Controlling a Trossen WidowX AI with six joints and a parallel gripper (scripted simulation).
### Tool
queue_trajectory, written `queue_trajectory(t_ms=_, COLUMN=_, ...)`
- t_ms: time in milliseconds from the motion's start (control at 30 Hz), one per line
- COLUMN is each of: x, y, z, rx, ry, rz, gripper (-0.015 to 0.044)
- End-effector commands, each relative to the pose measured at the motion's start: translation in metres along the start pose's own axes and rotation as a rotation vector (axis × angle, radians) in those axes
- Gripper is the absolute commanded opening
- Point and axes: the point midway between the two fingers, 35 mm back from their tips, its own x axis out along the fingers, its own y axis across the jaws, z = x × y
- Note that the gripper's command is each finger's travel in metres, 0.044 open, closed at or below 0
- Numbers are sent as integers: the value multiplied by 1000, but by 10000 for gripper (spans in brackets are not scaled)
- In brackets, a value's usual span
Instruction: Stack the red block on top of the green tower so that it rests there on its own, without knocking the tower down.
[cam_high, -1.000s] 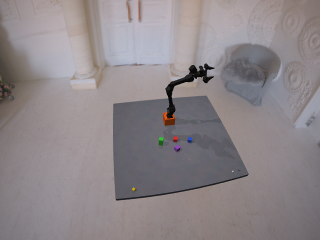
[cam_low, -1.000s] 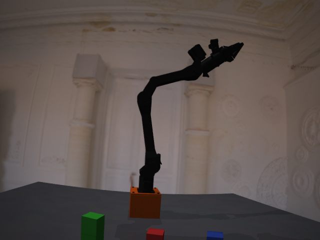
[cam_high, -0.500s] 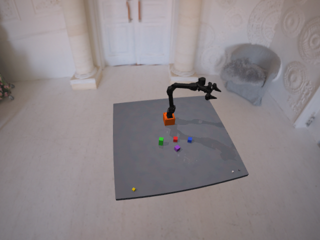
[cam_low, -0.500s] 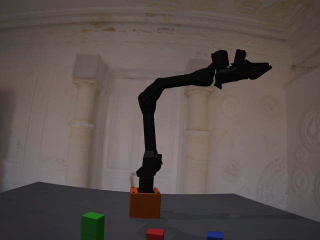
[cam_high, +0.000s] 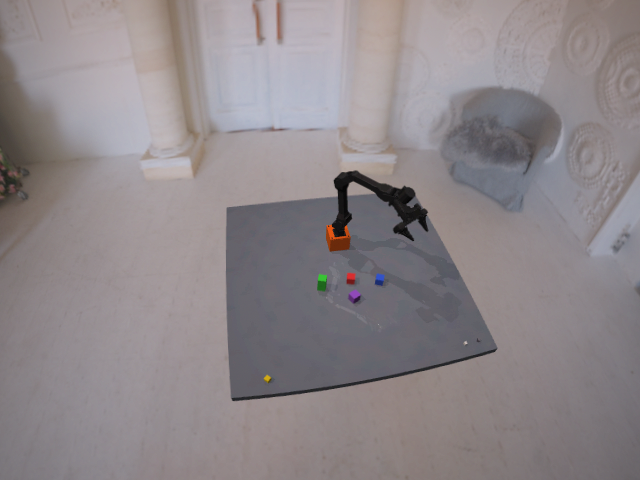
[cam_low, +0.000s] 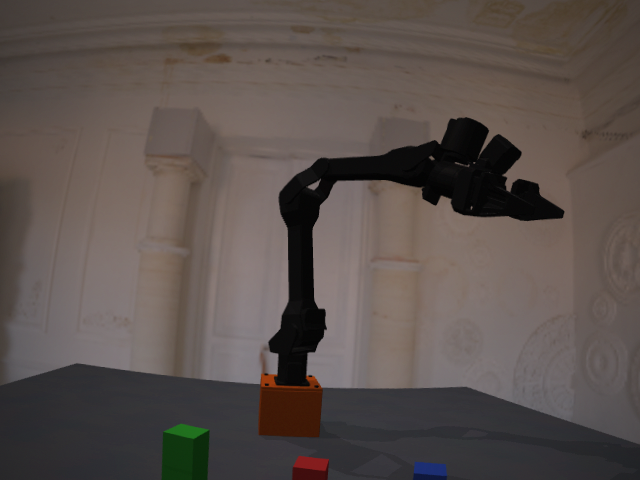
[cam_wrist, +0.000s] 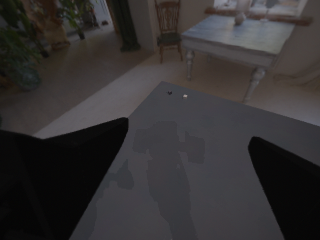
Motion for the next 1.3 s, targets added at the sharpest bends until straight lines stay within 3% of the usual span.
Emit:
queue_trajectory(t_ms=0, x=13, y=-35, z=-31, rx=5, ry=114, rz=-70, gripper=440)
queue_trajectory(t_ms=367, x=22, y=-144, z=-117, rx=101, ry=442, rz=-282, gripper=440)
queue_trajectory(t_ms=733, x=-14, y=-230, z=-208, rx=320, ry=781, rz=-450, gripper=440)
queue_trajectory(t_ms=967, x=-53, y=-257, z=-262, rx=506, ry=1001, rz=-520, gripper=440)
queue_trajectory(t_ms=1267, x=-49, y=-257, z=-271, rx=511, ry=1007, rz=-522, gripper=440)
